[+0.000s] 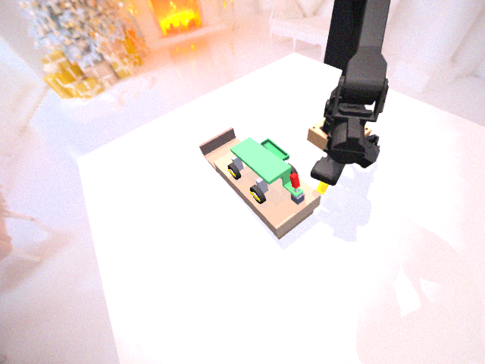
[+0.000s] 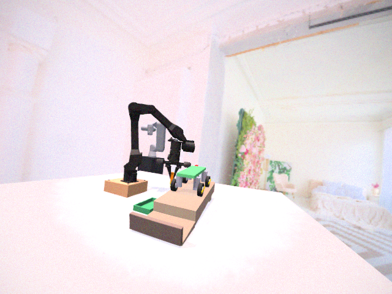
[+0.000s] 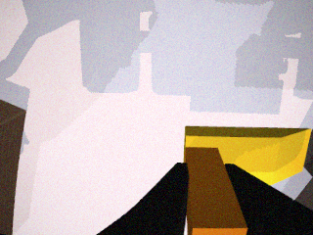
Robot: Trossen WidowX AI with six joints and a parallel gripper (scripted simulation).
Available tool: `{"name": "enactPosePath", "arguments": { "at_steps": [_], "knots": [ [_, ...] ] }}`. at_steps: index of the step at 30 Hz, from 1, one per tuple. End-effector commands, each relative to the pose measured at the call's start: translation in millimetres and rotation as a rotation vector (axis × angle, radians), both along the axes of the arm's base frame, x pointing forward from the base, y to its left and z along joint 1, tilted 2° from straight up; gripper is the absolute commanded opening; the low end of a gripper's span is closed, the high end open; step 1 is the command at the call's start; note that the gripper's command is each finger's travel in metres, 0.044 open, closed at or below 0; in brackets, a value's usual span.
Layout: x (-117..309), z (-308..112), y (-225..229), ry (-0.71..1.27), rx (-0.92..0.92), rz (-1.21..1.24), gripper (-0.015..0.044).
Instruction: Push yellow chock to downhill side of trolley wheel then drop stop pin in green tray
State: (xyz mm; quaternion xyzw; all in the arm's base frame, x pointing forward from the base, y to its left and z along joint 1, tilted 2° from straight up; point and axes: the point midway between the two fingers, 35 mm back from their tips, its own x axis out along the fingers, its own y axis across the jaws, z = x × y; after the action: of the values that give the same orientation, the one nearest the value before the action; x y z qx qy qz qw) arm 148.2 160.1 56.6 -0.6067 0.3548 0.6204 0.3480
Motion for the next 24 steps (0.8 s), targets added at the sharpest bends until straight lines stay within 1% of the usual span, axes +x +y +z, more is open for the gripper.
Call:
{"name": "enactPosePath", "arguments": {
  "at_steps": [1,24],
  "knots": [
    [1,14,0,-0.009,0.002,-0.003,0.0],
    [5,86,1,-0.01,0.002,-0.003,0.0]
  ]
}}
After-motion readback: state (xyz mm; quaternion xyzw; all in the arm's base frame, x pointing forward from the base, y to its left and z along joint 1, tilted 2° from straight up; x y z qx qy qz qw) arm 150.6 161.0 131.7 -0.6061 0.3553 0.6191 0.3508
